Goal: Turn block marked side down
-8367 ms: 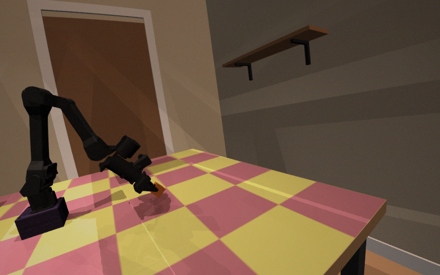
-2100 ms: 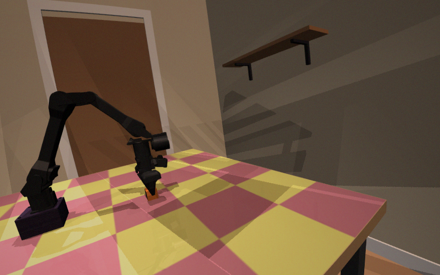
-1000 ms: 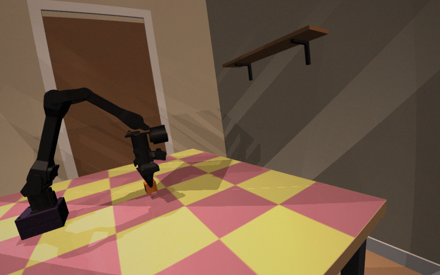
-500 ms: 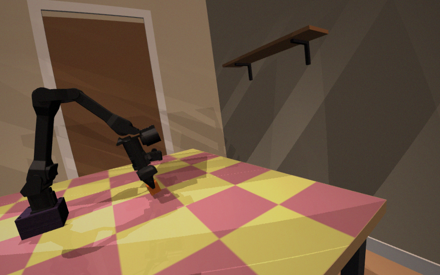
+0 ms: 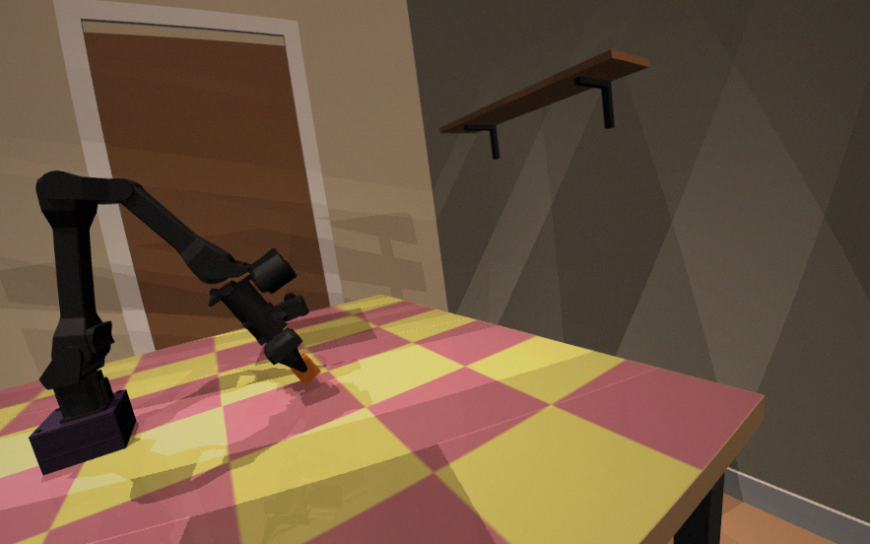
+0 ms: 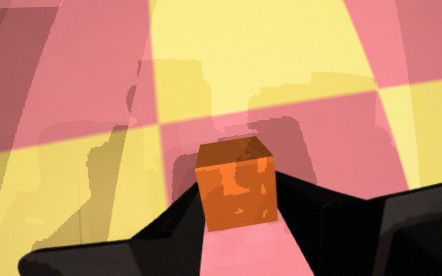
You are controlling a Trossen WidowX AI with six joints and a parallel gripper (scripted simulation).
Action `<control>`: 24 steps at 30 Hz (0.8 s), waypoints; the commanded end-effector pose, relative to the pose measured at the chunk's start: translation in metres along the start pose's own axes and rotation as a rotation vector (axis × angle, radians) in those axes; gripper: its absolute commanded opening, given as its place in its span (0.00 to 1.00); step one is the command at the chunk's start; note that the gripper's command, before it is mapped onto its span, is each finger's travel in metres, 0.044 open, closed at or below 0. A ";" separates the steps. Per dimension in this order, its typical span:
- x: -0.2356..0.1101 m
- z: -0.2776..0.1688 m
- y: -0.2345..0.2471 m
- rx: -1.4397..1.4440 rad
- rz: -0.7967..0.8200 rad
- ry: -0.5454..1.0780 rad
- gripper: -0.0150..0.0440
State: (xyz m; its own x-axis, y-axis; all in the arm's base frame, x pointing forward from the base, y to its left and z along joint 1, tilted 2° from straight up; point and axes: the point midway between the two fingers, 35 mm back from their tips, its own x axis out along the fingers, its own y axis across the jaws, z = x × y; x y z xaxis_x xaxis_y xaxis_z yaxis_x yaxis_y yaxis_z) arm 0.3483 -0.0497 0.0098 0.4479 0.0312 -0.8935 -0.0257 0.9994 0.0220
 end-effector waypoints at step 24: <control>0.032 -0.006 -0.003 0.004 0.002 -0.324 0.25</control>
State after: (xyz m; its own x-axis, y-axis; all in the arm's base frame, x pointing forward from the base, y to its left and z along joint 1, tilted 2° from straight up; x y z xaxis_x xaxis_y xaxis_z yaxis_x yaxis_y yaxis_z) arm 0.3612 -0.0528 -0.0145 0.6923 0.0311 -0.7209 -0.0253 0.9995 0.0189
